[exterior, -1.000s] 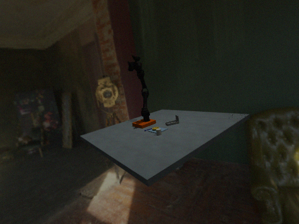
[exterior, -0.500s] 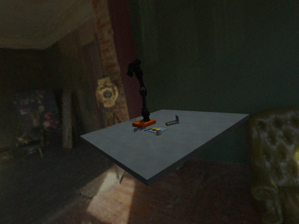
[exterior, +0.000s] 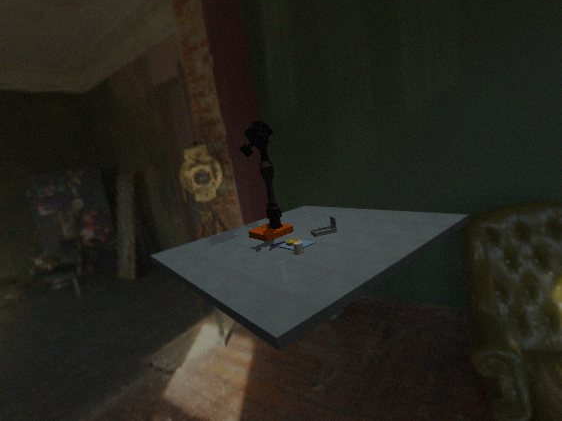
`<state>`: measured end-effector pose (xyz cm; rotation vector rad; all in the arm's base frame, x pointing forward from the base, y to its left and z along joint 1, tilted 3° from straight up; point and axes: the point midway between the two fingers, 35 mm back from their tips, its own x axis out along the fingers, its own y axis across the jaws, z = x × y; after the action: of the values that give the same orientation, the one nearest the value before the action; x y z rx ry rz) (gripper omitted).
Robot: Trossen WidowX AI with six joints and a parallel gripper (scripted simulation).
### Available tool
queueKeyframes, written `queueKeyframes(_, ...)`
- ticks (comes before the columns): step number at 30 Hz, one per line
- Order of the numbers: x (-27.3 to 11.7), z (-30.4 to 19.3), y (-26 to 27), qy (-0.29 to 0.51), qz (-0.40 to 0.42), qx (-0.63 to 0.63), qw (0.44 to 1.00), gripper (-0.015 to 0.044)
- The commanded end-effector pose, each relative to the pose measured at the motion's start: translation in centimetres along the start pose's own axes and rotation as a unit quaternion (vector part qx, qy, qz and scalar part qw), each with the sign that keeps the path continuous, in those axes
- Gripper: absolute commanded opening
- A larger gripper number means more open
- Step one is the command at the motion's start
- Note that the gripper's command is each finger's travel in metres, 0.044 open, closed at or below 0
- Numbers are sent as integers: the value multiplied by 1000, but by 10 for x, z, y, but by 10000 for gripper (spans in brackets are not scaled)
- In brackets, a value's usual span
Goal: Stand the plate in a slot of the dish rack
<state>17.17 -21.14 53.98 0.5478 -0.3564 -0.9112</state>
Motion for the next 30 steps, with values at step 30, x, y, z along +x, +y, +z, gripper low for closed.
queueKeyframes(30, 38, -223, -63, 423, -33, -305, 853, 400)
